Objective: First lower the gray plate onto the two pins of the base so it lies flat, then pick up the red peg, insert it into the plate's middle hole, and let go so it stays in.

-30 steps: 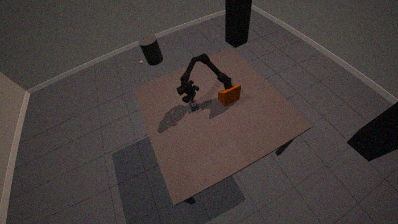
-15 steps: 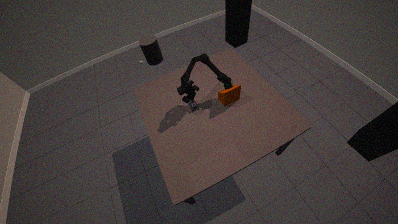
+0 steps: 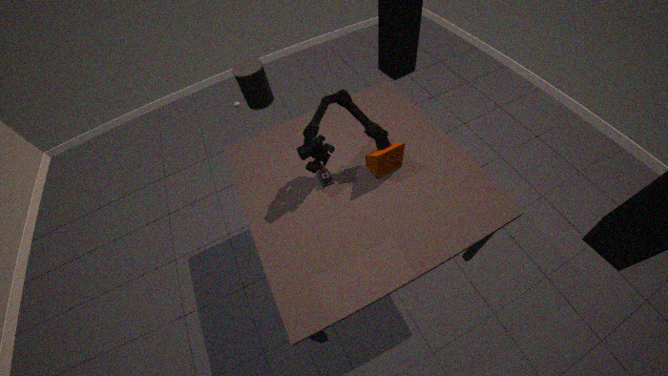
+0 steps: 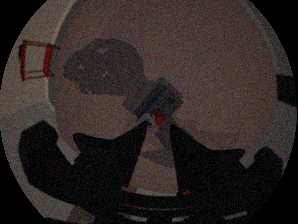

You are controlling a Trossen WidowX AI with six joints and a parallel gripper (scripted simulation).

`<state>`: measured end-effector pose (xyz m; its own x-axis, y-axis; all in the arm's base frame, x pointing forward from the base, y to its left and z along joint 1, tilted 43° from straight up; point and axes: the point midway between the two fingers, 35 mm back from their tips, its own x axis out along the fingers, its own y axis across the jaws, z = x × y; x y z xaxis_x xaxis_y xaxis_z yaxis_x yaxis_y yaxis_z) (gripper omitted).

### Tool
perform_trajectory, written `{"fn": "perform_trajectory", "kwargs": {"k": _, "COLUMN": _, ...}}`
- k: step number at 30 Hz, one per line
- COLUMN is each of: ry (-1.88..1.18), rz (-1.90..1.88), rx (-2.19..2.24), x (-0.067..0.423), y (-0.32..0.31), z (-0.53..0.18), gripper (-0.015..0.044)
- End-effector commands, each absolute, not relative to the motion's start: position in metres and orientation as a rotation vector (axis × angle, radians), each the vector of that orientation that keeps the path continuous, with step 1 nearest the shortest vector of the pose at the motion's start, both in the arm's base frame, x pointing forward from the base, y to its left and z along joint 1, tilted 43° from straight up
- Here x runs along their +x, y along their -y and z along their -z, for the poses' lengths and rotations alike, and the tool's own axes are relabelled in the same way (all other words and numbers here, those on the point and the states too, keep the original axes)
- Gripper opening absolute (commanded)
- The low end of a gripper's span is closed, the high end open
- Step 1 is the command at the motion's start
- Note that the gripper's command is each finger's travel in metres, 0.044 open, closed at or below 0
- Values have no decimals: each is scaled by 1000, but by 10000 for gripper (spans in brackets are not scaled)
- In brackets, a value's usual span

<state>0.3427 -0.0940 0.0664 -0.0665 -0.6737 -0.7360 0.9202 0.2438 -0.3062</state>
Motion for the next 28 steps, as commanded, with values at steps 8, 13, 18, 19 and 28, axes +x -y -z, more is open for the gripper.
{"fn": "perform_trajectory", "kwargs": {"k": 8, "ry": -951, "rz": 1348, "rx": 322, "x": 343, "y": 92, "z": -68, "gripper": 150}}
{"fn": "perform_trajectory", "kwargs": {"k": 13, "ry": -952, "rz": 1348, "rx": 317, "x": 343, "y": 88, "z": -71, "gripper": 150}}
{"fn": "perform_trajectory", "kwargs": {"k": 18, "ry": -952, "rz": 1347, "rx": 317, "x": 343, "y": 84, "z": -73, "gripper": 150}}
{"fn": "perform_trajectory", "kwargs": {"k": 19, "ry": -952, "rz": 1347, "rx": 317, "x": 343, "y": 83, "z": -74, "gripper": 150}}
{"fn": "perform_trajectory", "kwargs": {"k": 28, "ry": -953, "rz": 1347, "rx": 318, "x": 344, "y": 77, "z": -79, "gripper": 150}}
